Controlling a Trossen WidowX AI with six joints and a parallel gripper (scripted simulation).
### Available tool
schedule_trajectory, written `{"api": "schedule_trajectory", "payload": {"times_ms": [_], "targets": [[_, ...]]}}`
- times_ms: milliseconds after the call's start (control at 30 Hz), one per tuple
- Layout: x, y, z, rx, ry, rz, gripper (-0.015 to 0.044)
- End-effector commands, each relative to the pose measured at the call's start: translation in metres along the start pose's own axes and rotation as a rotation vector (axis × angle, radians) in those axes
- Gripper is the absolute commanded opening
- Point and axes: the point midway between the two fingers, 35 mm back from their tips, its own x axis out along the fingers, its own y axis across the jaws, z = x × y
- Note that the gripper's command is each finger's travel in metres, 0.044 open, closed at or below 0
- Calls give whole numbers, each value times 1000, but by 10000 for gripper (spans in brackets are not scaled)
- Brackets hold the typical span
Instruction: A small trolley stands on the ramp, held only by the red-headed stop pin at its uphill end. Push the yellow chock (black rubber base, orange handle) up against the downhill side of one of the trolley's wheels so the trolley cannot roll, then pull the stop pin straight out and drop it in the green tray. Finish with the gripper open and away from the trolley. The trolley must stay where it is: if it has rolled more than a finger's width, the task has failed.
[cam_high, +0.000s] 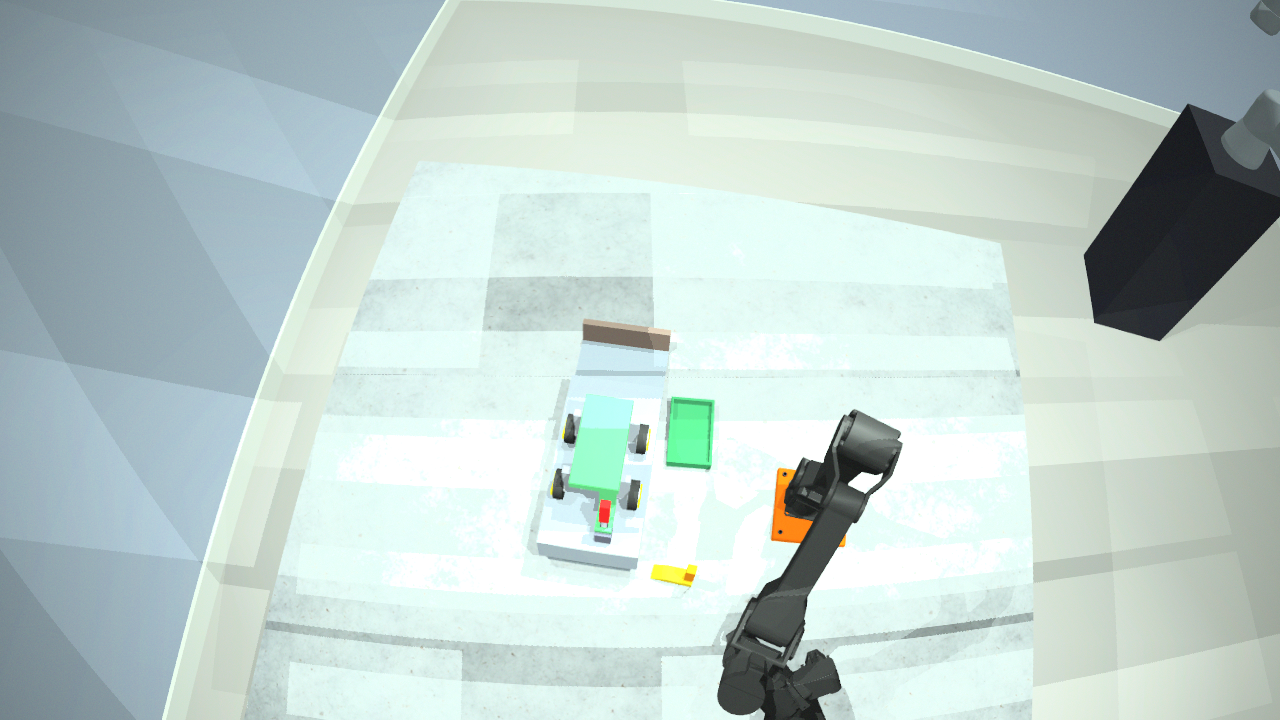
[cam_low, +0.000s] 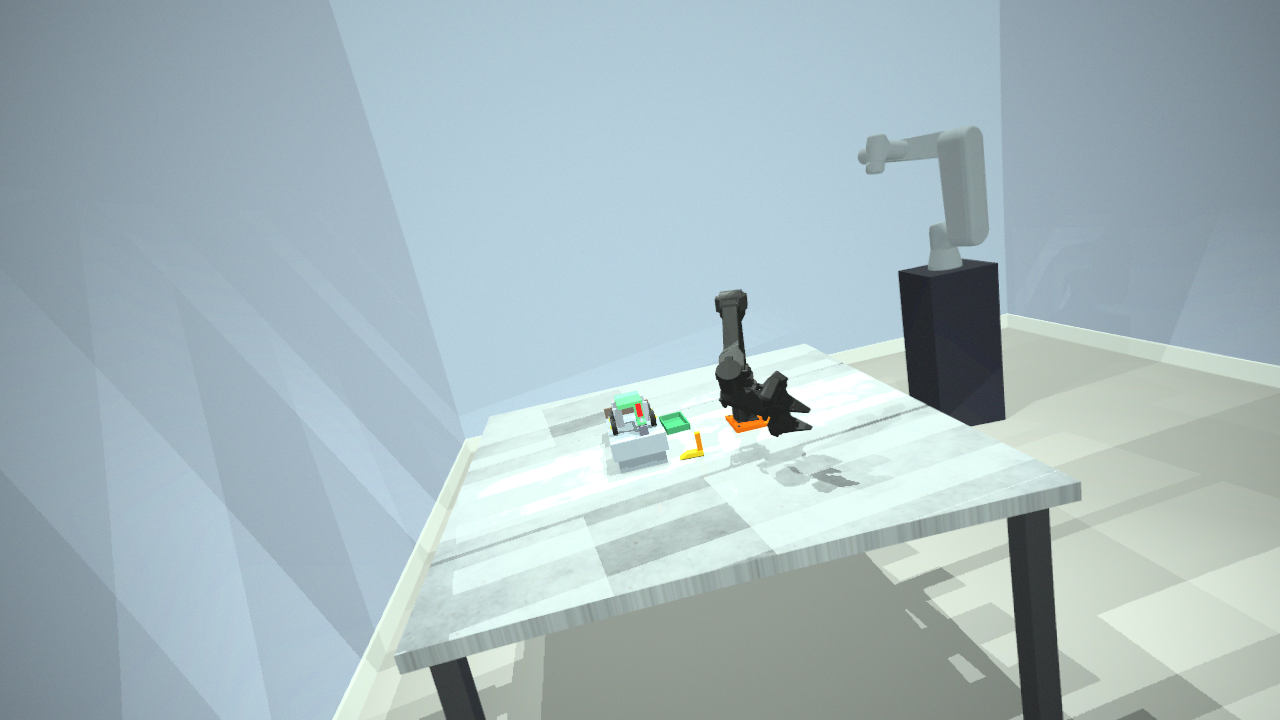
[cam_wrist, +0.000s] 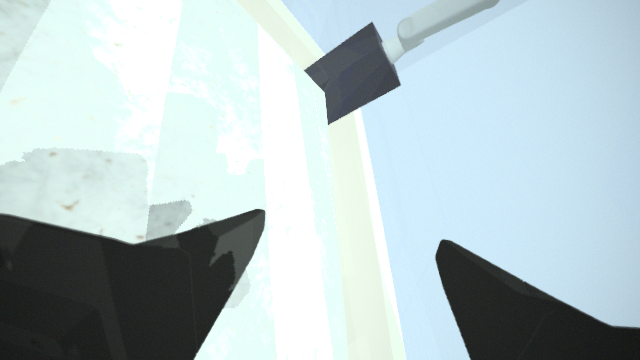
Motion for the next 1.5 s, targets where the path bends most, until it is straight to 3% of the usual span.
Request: {"api": "schedule_trajectory", "payload": {"times_ms": [0, 233, 900, 1467], "targets": [[0, 0, -1, 10, 3, 0, 374], [-18, -2, -20, 409, 129, -20, 190], [-89, 10, -63, 1642, 480, -316, 190], [-159, 39, -71, 2582, 665, -898, 190]]}}
